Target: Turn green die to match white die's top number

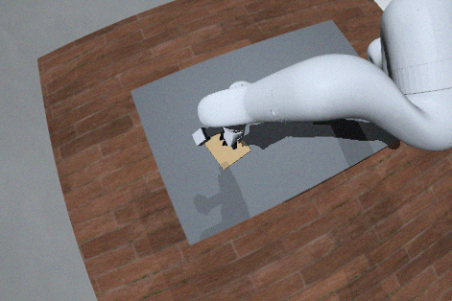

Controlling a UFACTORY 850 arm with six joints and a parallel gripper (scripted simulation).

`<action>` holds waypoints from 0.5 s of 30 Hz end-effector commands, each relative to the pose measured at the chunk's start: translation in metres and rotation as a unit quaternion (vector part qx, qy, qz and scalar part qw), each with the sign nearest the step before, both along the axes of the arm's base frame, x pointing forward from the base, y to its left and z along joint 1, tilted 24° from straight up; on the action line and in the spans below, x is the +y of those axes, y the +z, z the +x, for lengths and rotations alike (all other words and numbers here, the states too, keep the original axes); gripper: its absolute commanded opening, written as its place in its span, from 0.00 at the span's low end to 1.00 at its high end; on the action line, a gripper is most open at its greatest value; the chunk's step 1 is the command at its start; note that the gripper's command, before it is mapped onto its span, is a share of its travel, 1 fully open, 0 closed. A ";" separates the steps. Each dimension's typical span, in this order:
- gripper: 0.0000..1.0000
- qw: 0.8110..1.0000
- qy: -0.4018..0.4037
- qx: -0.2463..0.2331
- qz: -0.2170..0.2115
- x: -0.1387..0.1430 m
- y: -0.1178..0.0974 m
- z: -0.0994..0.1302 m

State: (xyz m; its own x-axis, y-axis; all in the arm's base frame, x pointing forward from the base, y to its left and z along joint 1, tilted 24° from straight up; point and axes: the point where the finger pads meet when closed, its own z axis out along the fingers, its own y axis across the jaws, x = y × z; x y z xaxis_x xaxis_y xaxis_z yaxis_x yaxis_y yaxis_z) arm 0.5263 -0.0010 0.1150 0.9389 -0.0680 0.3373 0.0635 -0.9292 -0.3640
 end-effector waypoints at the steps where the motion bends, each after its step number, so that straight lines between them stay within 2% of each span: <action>1: 0.11 0.997 -0.021 -0.076 0.008 0.002 0.000 -0.001; 10: 0.11 0.990 -0.044 -0.133 0.010 0.001 -0.001 -0.003; 15: 0.11 0.981 -0.063 -0.181 0.015 0.002 -0.001 -0.004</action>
State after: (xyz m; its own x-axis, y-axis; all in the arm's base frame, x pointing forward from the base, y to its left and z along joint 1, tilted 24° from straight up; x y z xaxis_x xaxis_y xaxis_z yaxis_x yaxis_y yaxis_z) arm 0.5236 -0.0025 0.1141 0.8364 -0.1500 0.5273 0.0747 -0.9217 -0.3806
